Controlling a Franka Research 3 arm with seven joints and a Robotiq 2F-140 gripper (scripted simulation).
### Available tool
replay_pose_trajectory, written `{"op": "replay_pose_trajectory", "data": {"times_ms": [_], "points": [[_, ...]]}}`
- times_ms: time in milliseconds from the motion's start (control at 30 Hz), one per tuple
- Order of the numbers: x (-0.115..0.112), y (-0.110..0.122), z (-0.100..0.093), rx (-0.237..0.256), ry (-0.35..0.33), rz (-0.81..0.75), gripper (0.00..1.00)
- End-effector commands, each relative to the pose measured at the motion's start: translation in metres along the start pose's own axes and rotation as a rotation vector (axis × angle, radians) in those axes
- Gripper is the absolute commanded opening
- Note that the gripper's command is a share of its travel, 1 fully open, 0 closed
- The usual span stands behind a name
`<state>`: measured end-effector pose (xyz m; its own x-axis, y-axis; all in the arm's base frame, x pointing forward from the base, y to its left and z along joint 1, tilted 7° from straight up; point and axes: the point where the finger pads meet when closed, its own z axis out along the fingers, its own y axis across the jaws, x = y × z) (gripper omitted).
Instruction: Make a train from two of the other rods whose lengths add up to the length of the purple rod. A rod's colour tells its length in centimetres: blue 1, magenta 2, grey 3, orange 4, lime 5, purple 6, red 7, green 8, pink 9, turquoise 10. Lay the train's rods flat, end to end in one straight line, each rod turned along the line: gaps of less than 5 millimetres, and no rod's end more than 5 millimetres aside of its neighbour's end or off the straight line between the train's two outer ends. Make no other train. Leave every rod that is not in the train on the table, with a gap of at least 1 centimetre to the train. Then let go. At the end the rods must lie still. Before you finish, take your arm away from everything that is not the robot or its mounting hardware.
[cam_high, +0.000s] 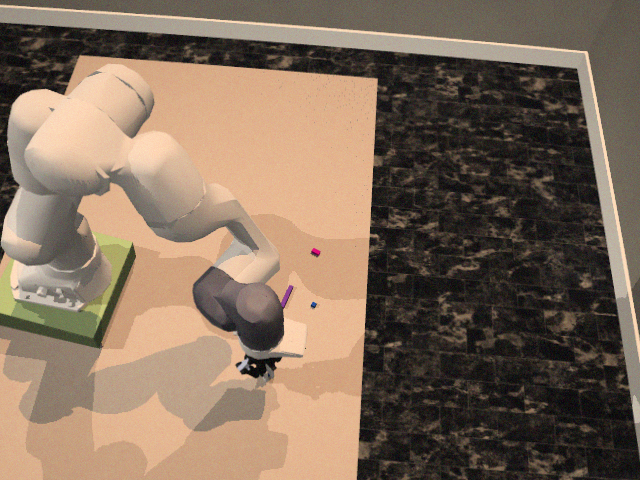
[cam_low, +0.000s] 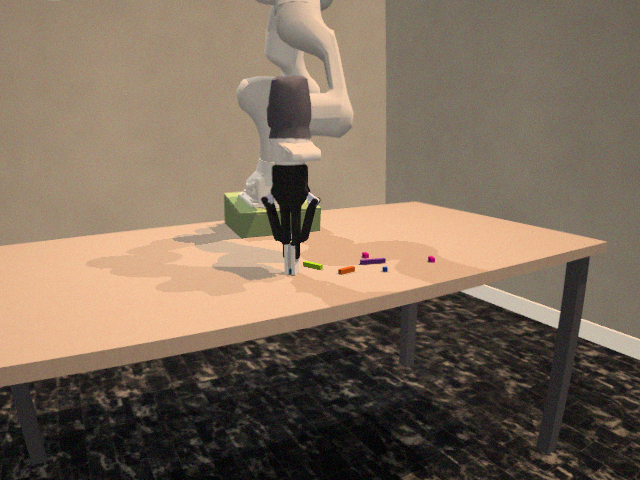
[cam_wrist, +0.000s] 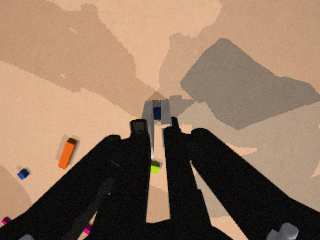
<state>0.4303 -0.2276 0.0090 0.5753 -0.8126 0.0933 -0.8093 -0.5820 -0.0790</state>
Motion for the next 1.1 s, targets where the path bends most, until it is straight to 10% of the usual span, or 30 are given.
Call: {"op": "replay_pose_trajectory", "data": {"times_ms": [0,1067], "points": [[0.0021,-0.0007,-0.0003,0.002,0.004,-0.007,0.03],[0.0021,-0.0007,-0.0003,0.002,0.004,-0.007,0.05]]}}
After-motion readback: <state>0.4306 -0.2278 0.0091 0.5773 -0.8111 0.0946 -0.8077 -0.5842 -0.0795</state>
